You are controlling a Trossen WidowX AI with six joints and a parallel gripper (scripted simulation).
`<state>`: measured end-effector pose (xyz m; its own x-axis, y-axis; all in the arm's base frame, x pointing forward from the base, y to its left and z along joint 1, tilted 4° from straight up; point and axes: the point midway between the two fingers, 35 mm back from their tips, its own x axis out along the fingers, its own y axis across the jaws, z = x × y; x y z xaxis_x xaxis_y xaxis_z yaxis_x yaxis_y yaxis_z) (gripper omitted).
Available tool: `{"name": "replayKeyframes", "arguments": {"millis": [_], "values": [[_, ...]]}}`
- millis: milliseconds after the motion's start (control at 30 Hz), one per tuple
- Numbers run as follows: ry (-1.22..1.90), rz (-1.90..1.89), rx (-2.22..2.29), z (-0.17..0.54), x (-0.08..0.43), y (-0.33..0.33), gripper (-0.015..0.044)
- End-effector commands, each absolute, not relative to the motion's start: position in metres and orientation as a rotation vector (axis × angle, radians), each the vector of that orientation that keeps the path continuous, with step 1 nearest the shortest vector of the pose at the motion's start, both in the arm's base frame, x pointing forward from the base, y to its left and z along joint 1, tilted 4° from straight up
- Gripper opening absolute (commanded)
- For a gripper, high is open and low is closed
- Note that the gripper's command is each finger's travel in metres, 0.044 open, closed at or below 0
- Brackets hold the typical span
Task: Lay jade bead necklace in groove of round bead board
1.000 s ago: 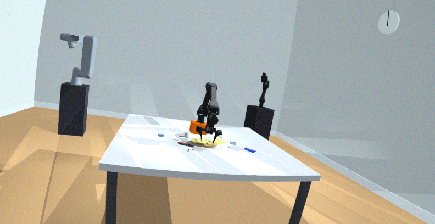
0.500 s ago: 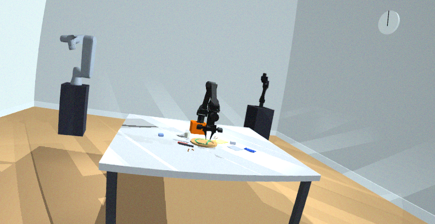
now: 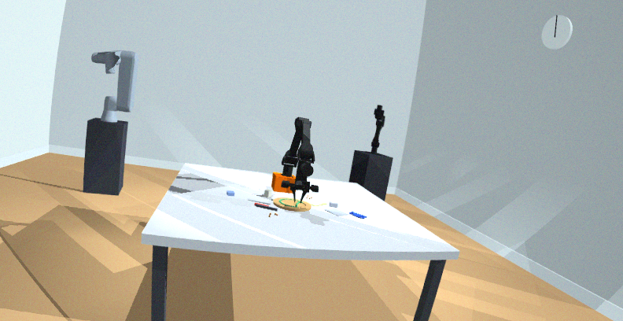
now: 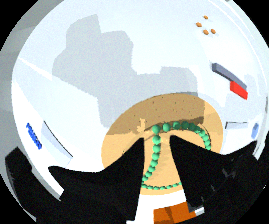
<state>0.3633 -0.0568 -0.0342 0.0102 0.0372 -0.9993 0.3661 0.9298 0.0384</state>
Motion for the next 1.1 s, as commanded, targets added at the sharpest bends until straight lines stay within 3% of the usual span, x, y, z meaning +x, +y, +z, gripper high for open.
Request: {"name": "replayKeyframes", "arguments": {"millis": [0, 767, 933, 1067], "values": [[1.571, -0.269, 0.330, -0.0463, 0.3572, -0.0555, 0.0120], [1.575, -0.270, 0.331, -0.0534, 0.3558, -0.0550, 0.0120], [1.569, -0.266, 0.327, -0.0510, 0.3576, -0.0554, 0.0000], [1.569, -0.266, 0.327, -0.0510, 0.3576, -0.0554, 0.0000]]}}
